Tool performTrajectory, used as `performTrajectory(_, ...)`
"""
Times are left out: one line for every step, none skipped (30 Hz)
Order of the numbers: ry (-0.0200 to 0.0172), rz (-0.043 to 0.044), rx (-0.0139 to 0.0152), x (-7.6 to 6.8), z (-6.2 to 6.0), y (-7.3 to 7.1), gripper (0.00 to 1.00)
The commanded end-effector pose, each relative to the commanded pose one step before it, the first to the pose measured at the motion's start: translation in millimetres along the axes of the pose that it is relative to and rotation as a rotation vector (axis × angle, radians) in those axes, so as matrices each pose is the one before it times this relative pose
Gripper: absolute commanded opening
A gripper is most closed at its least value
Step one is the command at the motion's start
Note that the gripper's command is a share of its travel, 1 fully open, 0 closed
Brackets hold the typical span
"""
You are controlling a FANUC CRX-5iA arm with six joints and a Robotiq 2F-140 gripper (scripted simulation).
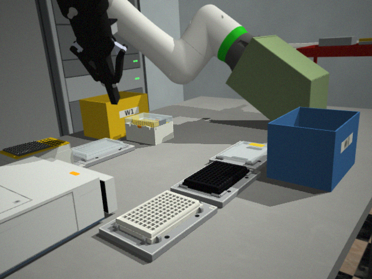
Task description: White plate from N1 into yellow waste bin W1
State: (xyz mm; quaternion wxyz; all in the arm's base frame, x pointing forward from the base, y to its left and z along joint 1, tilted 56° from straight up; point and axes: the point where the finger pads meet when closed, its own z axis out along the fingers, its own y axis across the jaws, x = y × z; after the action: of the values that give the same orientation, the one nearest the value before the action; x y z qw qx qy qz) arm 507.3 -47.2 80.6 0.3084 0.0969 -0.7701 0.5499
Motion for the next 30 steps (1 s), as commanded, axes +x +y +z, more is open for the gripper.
performTrajectory(-0.04103,-0.16012,-0.00108,0.89,-5.85,3.89,0.10)
performTrajectory(-0.00745,-0.03247,0.00119,-0.01,-3.57,3.37,0.10)
performTrajectory(-0.00744,-0.03247,0.00120,0.00,0.00,0.00,0.10)
performTrajectory(-0.00619,-0.02700,0.00100,0.00,0.00,0.00,0.10)
performTrajectory(-0.00729,-0.03248,0.00181,-0.36,-3.56,3.42,0.10)
performTrajectory(-0.00728,-0.03248,0.00182,0.00,0.00,0.00,0.10)
performTrajectory(-0.00608,-0.02712,0.00152,0.00,0.00,0.00,0.10)
performTrajectory(0.00000,0.00000,0.00000,0.00,0.00,0.00,0.10)
performTrajectory(0.00000,0.00000,0.00000,0.00,0.00,0.00,0.10)
performTrajectory(-0.00708,-0.03249,0.00240,-0.72,-3.55,3.43,0.10)
performTrajectory(-0.00708,-0.03249,0.00241,0.00,0.00,0.00,0.10)
performTrajectory(-0.00690,-0.03249,0.00286,-0.96,-3.51,3.43,0.10)
performTrajectory(-0.00688,-0.03249,0.00286,-0.01,-0.02,0.02,0.10)
performTrajectory(-0.00688,-0.03249,0.00286,0.00,0.00,0.00,0.10)
performTrajectory(-0.00468,-0.02209,0.00194,0.00,0.00,0.00,0.10)
performTrajectory(-0.00653,-0.03250,0.00353,-1.42,-3.47,3.31,0.10)
performTrajectory(-0.00652,-0.03250,0.00354,-0.02,-0.04,0.04,0.10)
performTrajectory(-0.00551,-0.02746,0.00299,0.00,0.00,0.00,0.10)
performTrajectory(-0.00618,-0.03251,0.00405,-1.76,-3.43,3.19,0.10)
performTrajectory(-0.00617,-0.03251,0.00405,-0.04,-0.07,0.06,0.10)
performTrajectory(-0.00524,-0.02757,0.00344,0.00,0.00,0.00,0.10)
performTrajectory(-0.00580,-0.03252,0.00453,-2.09,-3.38,3.03,0.10)
performTrajectory(-0.00579,-0.03251,0.00454,-0.06,-0.09,0.08,0.10)
performTrajectory(-0.00493,-0.02768,0.00386,0.00,0.00,0.00,0.10)
performTrajectory(0.00000,0.00000,0.00000,0.00,0.00,0.00,0.10)
performTrajectory(0.00000,0.00000,0.00000,0.00,0.00,0.00,0.10)
performTrajectory(-0.00537,-0.03252,0.00497,-2.40,-3.34,2.84,0.10)
performTrajectory(-0.00536,-0.03252,0.00498,-0.09,-0.11,0.09,0.10)
performTrajectory(-0.00503,-0.03253,0.00530,-2.61,-3.29,2.71,0.10)
performTrajectory(-0.00502,-0.03253,0.00530,-0.11,-0.13,0.10,0.10)
